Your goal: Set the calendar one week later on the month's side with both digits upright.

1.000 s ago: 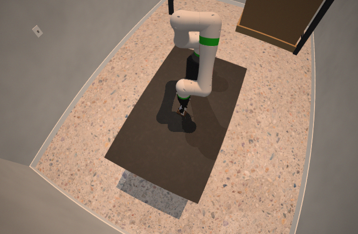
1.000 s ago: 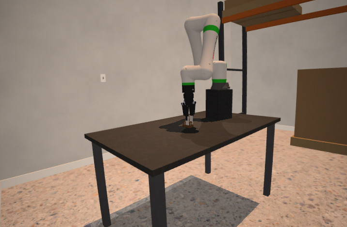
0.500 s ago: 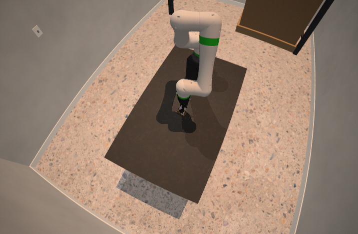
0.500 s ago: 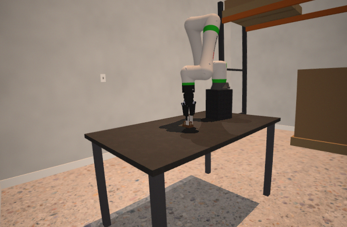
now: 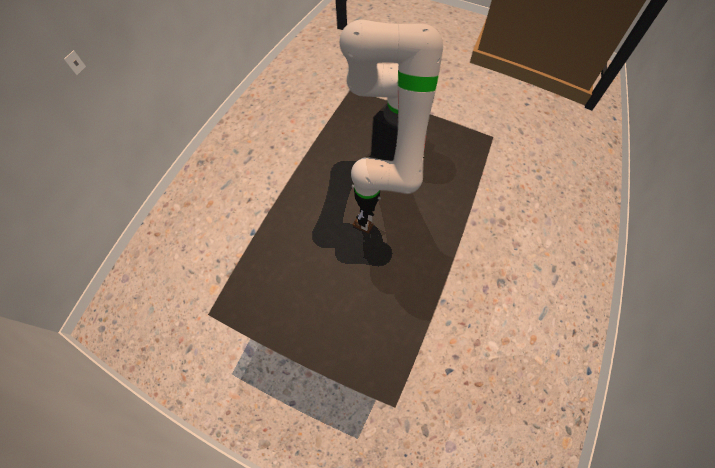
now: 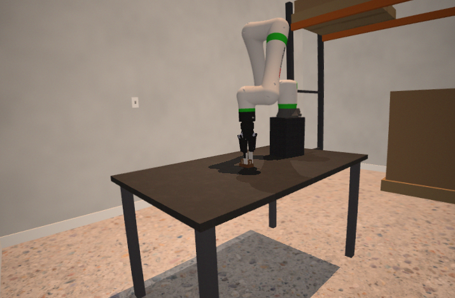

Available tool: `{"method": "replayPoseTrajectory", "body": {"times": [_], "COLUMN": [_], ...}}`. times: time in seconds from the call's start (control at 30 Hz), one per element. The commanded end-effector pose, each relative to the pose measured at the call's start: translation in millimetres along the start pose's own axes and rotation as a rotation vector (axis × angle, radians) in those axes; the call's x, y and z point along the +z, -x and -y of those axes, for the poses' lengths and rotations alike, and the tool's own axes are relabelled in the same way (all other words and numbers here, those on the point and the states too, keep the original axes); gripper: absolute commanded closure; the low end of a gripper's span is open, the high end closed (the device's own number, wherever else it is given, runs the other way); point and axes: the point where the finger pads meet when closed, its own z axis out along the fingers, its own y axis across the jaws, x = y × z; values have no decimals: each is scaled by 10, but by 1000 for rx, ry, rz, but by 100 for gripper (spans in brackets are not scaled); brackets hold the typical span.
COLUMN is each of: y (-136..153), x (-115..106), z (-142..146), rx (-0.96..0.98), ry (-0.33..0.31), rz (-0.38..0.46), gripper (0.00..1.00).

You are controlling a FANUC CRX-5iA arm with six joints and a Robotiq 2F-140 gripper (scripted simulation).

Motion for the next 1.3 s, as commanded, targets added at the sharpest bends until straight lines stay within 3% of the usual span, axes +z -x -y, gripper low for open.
{"method": "replayPoseTrajectory", "body": {"times": [0.0, 0.87, 1.27], "y": [0, 0, 0], "x": [-1, -1, -1], "z": [-2, -2, -2], "rx": [0, 0, 0], "ry": [0, 0, 0], "rz": [0, 0, 0], "gripper": [83, 83, 73]}}
